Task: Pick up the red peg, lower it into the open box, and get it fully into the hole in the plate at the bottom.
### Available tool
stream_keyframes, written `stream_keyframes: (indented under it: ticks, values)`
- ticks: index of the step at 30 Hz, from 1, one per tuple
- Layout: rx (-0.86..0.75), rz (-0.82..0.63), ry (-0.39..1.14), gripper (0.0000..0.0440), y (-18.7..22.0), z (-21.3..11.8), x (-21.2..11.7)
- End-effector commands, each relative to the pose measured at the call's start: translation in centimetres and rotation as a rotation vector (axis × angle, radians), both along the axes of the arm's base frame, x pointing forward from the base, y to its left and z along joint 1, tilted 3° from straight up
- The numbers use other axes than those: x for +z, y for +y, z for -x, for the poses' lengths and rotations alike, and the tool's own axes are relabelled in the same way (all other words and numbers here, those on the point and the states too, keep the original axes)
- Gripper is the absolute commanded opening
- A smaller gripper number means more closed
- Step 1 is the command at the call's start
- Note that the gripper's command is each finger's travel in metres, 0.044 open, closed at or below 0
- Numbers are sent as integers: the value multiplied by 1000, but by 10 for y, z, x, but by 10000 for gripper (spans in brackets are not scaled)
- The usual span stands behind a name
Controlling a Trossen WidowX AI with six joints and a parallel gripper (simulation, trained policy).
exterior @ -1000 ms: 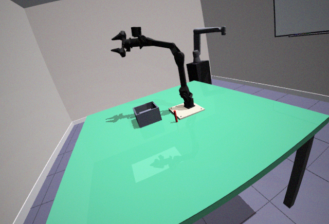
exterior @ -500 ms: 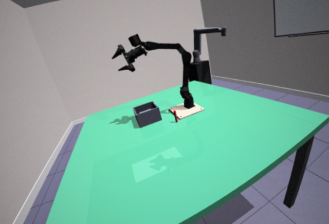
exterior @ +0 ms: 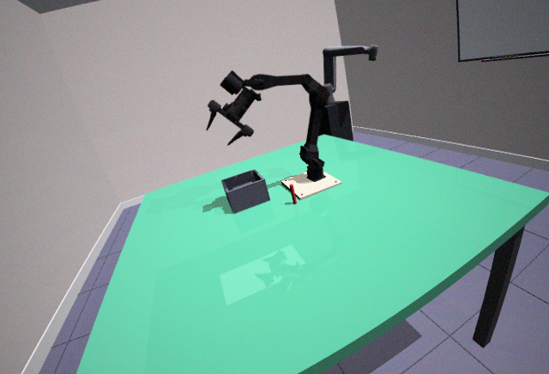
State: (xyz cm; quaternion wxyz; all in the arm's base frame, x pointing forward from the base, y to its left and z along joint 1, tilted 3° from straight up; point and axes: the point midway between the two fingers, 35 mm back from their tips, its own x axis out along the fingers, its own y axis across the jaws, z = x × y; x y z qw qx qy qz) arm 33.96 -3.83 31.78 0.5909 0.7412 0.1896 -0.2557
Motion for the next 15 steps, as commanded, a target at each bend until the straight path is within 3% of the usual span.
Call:
stream_keyframes:
  ticks: [1,15]
  values:
    - [90,48,110,440,26,19,-26]
    - [371,190,494,440,92,91,-112]
